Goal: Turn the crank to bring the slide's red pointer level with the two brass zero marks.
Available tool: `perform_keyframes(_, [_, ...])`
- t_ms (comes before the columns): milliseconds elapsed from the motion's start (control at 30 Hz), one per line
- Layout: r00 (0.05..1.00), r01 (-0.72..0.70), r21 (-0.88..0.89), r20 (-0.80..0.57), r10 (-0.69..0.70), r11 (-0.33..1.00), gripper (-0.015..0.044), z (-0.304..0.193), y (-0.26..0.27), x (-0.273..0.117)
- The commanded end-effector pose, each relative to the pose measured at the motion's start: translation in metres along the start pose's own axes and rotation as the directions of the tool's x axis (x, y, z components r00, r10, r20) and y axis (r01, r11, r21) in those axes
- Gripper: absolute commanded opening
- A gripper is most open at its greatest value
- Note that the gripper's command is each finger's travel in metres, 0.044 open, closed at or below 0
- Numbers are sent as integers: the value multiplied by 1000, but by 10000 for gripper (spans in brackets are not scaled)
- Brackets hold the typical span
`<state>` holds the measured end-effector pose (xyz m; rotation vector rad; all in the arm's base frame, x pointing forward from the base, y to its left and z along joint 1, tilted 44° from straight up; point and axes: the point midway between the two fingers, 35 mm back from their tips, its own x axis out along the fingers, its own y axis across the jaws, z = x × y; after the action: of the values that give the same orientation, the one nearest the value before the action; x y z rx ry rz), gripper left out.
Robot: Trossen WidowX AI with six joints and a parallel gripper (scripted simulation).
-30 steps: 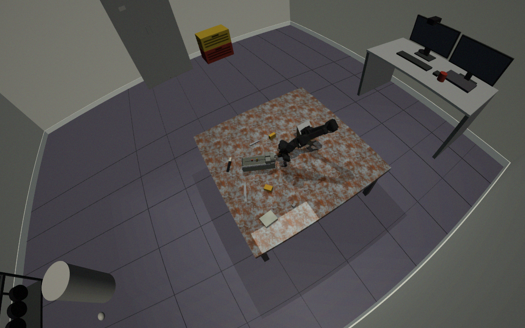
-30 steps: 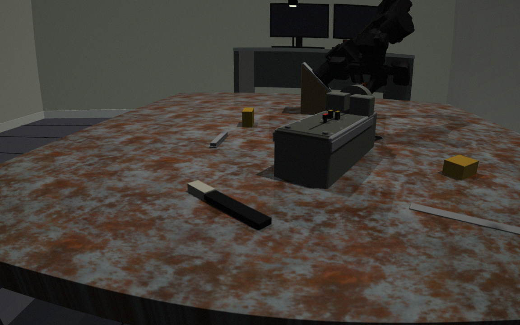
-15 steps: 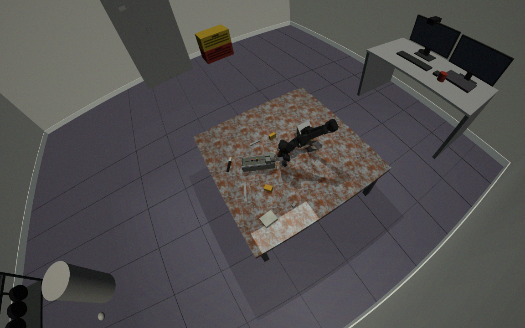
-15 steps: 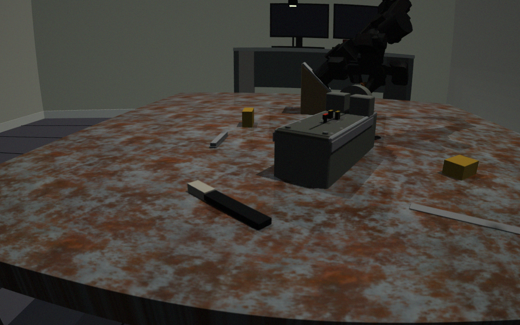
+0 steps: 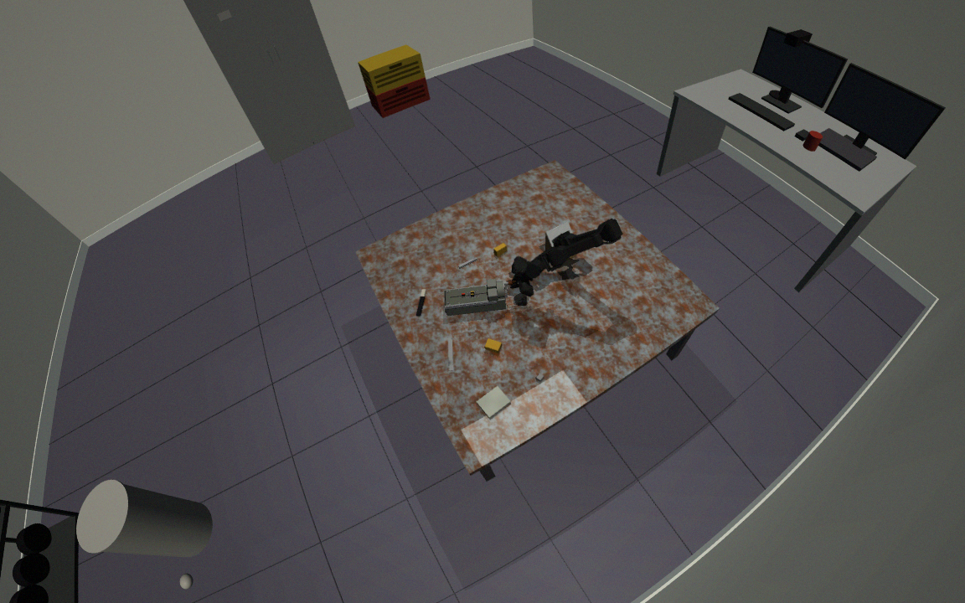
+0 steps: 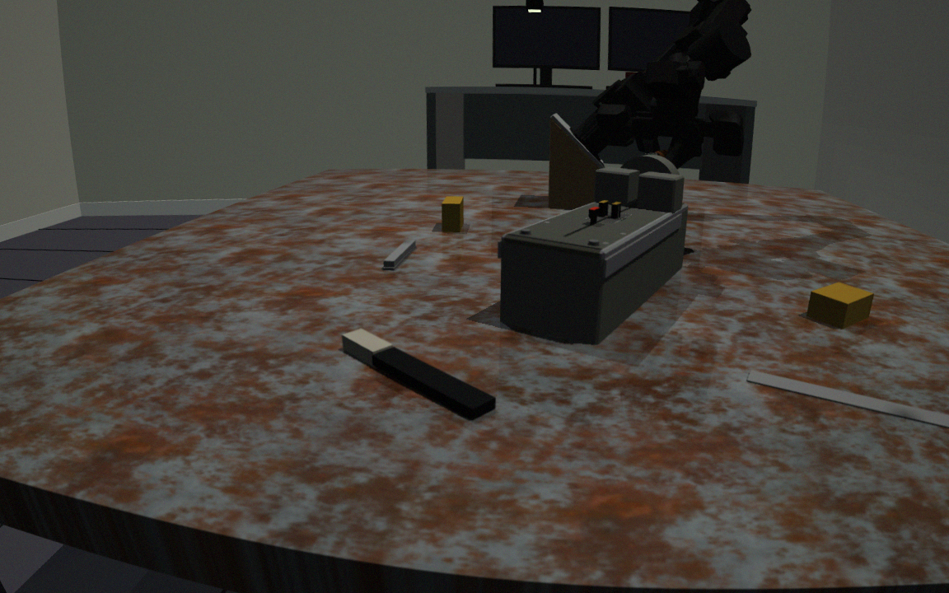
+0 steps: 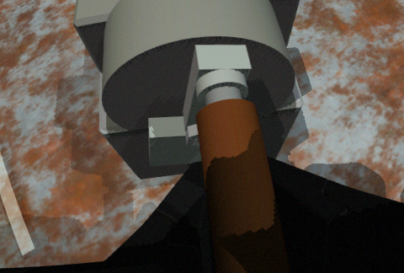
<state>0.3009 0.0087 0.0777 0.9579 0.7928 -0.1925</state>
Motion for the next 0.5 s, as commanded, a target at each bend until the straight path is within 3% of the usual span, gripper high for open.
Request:
perform_keyframes(0, [1000, 26, 7, 1, -26, 1000, 0, -1, -9, 1])
perform_keyframes(467, [1000, 26, 7, 1, -26, 1000, 0, -2, -11, 2])
